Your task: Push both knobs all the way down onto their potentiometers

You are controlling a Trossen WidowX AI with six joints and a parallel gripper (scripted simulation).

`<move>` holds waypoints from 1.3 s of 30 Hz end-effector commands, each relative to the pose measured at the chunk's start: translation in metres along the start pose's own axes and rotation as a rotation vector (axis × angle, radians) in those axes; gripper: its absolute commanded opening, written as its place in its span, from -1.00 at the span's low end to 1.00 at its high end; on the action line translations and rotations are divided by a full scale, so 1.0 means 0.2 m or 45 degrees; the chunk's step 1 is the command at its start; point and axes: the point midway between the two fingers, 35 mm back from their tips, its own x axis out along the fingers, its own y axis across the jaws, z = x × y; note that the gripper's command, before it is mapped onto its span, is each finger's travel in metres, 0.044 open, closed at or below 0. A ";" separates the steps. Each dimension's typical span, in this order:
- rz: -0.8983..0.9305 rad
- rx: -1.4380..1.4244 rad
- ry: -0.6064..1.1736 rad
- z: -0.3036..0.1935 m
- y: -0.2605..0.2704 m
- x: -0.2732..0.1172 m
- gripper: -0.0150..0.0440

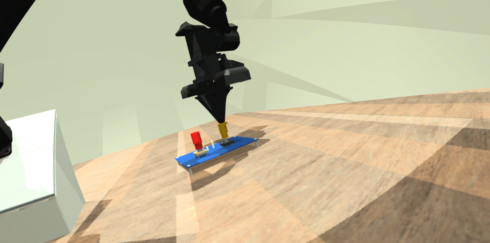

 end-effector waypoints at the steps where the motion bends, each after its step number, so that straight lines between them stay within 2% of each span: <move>1: -0.005 0.019 0.029 0.00 -0.01 0.09 -0.49; 24: -0.005 0.019 0.029 0.00 -0.01 0.09 -0.49; 39: -0.003 0.019 0.029 0.00 -0.01 -0.02 -0.49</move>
